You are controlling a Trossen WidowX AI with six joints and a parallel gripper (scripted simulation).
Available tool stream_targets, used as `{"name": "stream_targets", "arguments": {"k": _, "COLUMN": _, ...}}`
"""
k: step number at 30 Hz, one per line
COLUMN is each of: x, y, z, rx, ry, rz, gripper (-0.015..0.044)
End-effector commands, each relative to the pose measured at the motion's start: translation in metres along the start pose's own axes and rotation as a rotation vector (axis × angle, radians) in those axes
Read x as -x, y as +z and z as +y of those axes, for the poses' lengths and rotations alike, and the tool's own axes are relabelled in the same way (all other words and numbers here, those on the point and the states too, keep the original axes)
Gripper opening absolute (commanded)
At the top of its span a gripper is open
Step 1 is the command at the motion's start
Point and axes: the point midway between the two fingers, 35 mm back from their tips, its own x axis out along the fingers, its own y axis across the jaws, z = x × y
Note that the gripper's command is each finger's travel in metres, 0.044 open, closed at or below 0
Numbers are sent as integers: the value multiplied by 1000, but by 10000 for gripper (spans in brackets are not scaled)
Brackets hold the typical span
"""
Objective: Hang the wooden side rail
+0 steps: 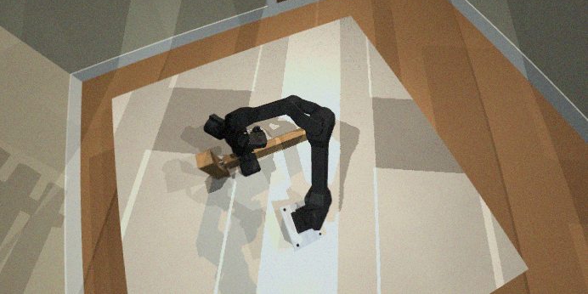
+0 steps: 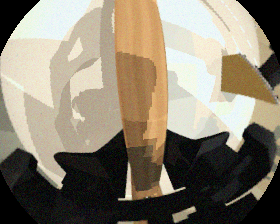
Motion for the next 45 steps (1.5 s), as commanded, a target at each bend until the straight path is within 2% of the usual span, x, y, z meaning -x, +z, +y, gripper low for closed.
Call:
{"name": "stream_targets", "arguments": {"k": 1, "x": 4, "y": -4, "z": 1, "rx": -1, "ry": 8, "rz": 7, "gripper": 0}}
{"name": "stream_targets", "arguments": {"k": 45, "x": 4, "y": -8, "z": 1, "rx": -1, "ry": 8, "rz": 7, "gripper": 0}}
